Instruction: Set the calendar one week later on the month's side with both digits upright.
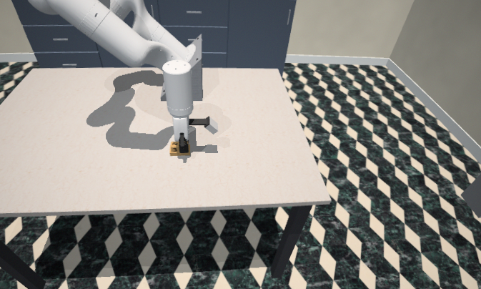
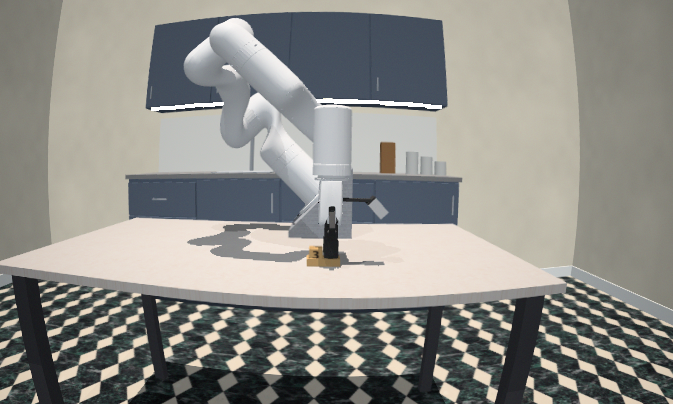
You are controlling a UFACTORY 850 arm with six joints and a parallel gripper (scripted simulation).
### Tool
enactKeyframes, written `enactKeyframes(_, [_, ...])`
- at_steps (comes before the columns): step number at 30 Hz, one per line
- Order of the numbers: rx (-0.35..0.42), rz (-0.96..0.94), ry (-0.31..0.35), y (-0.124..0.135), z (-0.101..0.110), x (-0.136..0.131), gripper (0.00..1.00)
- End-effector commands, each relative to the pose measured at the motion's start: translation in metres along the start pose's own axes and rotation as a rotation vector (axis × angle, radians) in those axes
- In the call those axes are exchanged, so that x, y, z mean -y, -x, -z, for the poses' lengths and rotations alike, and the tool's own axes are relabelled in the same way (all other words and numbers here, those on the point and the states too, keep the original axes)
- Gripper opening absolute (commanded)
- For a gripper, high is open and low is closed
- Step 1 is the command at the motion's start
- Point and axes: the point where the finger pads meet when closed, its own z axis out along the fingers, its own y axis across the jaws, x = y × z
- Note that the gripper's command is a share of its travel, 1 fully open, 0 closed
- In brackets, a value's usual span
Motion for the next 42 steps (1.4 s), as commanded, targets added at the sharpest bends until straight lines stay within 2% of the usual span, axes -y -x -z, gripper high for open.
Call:
enactKeyframes(1, [0.000, 0.000, 0.001, -0.0001, 0.0007, -0.0007, 0.47])
enactKeyframes(10, [0.000, 0.000, 0.001, -0.0001, 0.0007, -0.0007, 0.47])
enactKeyframes(11, [0.000, 0.000, 0.001, -0.0001, 0.0007, -0.0007, 0.27])
enactKeyframes(42, [0.000, 0.000, 0.001, -0.0001, 0.0007, -0.0007, 0.27])
